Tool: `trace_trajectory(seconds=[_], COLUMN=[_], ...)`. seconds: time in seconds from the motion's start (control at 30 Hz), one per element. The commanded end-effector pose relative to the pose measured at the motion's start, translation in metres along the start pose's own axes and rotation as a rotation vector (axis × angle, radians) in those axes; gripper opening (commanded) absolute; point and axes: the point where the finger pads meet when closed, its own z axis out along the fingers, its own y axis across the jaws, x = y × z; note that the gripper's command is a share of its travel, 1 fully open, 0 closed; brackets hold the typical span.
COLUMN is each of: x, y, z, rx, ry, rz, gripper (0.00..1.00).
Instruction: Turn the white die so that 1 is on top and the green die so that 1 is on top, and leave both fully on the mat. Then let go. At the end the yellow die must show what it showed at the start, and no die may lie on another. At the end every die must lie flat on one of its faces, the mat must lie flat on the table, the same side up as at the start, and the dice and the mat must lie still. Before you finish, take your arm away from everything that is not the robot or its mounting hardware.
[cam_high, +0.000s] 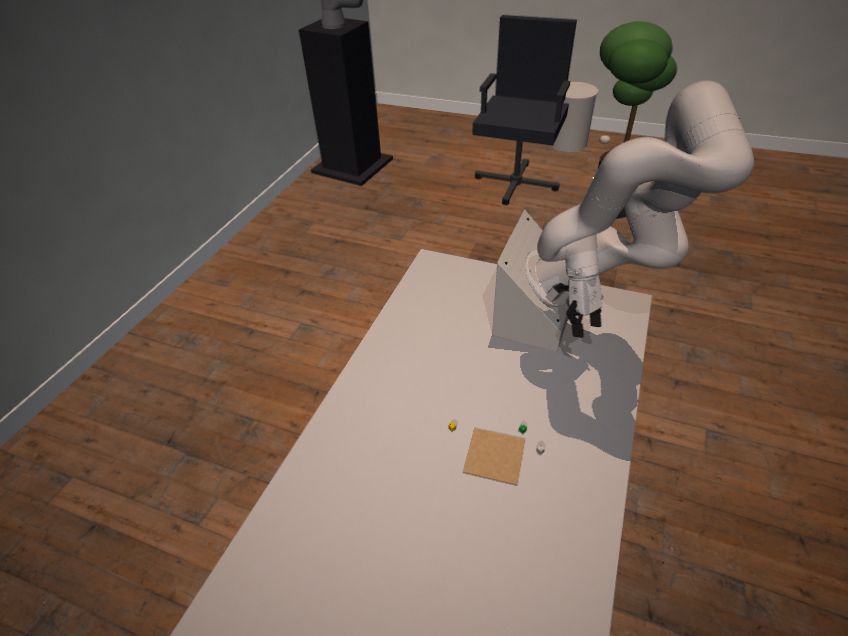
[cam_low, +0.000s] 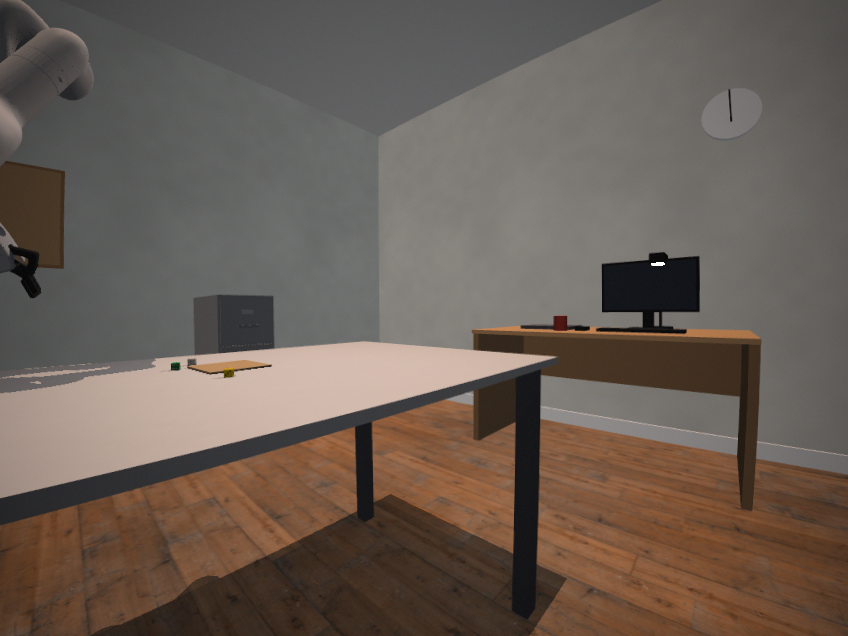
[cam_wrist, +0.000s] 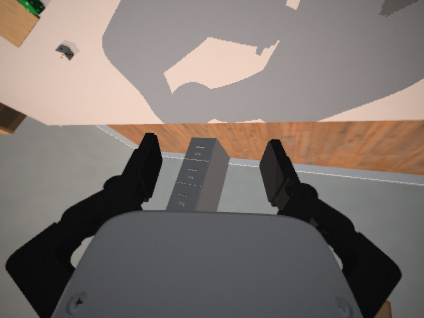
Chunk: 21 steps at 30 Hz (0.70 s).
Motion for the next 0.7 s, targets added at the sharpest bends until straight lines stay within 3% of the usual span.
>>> trace_trajectory(seconds=[0.0, 0.57, 0.67], x=[0.0001, 0.0002, 0.0052], y=[-0.0004, -0.0006, -0.0103], z=[-0.0001, -0.0001, 0.0004], rx=[0.001, 0.001, -0.007], ry=[0.0, 0.0, 0.01], rz=[-0.001, -0.001, -0.01], gripper=[1.0, 1.0, 1.0])
